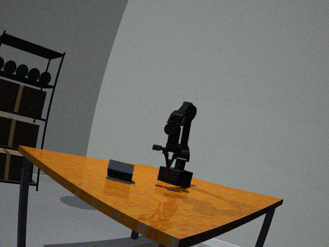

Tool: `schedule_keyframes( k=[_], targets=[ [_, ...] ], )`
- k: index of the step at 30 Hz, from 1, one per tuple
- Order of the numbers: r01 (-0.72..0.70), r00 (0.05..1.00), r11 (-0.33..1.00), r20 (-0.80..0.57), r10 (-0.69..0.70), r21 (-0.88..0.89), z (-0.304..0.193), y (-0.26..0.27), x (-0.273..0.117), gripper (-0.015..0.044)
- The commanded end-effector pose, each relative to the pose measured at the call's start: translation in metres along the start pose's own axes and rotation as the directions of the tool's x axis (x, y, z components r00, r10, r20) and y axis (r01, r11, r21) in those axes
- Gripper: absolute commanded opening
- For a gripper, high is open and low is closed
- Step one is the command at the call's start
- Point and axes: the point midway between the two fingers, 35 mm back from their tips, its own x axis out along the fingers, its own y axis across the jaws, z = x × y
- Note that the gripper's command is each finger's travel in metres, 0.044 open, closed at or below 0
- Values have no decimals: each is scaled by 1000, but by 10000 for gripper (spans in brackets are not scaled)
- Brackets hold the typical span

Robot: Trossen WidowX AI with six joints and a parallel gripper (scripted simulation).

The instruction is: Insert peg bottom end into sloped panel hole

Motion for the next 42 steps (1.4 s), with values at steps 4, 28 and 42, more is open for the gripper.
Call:
schedule_keyframes(
  k=[4,28,42],
  targets=[
    [-21,1000,998,15,20,54,2,-8,-1,0],
    [-90,995,969,68,77,229,4,-39,-4,0],
    [-132,989,936,104,104,325,4,-58,-6,0]
  ],
)
